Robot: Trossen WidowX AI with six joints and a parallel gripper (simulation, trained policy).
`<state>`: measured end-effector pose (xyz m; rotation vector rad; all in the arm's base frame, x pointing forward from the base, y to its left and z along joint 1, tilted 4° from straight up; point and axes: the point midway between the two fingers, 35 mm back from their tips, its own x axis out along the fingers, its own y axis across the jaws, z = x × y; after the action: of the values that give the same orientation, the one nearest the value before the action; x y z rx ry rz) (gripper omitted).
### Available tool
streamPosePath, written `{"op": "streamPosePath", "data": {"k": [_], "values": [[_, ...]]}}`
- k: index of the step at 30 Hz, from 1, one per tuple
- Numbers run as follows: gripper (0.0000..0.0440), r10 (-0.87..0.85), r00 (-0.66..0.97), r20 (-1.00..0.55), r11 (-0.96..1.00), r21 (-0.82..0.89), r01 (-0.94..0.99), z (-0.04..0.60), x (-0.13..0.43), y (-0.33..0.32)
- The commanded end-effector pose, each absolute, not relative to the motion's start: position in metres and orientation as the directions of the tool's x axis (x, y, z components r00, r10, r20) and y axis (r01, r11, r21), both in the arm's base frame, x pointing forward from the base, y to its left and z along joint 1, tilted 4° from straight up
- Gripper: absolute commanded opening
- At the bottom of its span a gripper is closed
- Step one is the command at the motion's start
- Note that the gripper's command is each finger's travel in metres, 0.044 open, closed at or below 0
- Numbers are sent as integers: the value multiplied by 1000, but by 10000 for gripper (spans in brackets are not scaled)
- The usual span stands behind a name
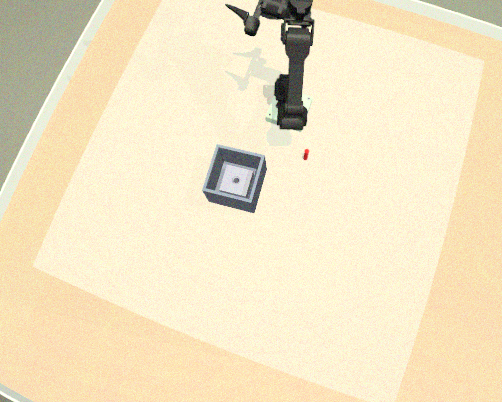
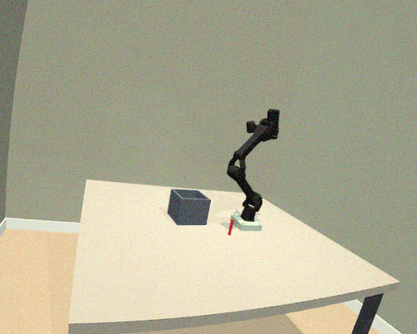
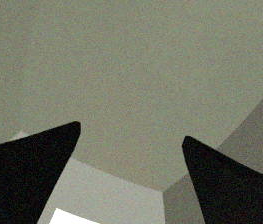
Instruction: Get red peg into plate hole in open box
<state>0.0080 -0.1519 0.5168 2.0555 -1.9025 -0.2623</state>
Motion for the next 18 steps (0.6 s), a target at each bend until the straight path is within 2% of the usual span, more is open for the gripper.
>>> {"op": "streamPosePath", "data": {"k": [1, 2, 9, 18], "values": [[425, -992, 96, 81, -62, 350, -935, 516, 6, -153], [440, -992, 101, 76, -70, 338, -939, 514, 3, -155], [440, -976, 215, 36, -199, 255, -946, 503, -2, -171], [440, -916, 400, -13, -392, 228, -891, 492, 18, -191]]}}
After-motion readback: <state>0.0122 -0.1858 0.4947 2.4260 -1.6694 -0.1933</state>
